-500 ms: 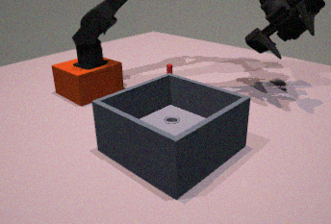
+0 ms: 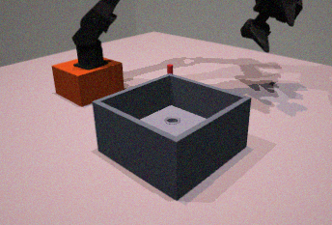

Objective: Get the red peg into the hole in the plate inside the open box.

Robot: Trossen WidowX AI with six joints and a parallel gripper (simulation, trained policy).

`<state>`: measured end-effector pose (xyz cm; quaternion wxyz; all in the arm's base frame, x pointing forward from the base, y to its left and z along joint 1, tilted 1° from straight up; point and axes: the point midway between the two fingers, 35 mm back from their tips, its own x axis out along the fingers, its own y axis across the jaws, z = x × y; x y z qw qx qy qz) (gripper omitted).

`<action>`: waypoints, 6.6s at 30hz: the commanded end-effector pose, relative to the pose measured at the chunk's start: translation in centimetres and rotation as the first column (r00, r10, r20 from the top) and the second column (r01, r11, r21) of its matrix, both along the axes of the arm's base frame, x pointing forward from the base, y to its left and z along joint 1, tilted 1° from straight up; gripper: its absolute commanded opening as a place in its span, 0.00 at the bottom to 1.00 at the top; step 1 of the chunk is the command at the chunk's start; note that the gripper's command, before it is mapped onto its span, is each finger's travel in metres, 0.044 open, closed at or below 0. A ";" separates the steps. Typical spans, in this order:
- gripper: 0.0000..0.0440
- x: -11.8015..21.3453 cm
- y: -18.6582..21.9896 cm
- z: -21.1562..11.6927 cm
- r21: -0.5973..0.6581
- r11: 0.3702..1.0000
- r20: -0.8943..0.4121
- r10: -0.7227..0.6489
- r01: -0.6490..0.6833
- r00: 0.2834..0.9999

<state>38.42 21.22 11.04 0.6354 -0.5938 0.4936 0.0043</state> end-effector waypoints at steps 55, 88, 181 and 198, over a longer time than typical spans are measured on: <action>1.00 -19.8 -9.6 -5.9 0.485 -0.009 -0.232 -0.965 0.874 0.119; 0.01 -22.0 -11.1 -14.8 0.464 -0.091 -0.238 -0.971 0.881 0.026; 1.00 0.3 -30.2 -6.7 0.669 -0.279 -0.415 -0.909 0.689 0.035; 1.00 4.9 -29.4 -4.3 0.725 -0.298 -0.467 -0.875 0.621 0.125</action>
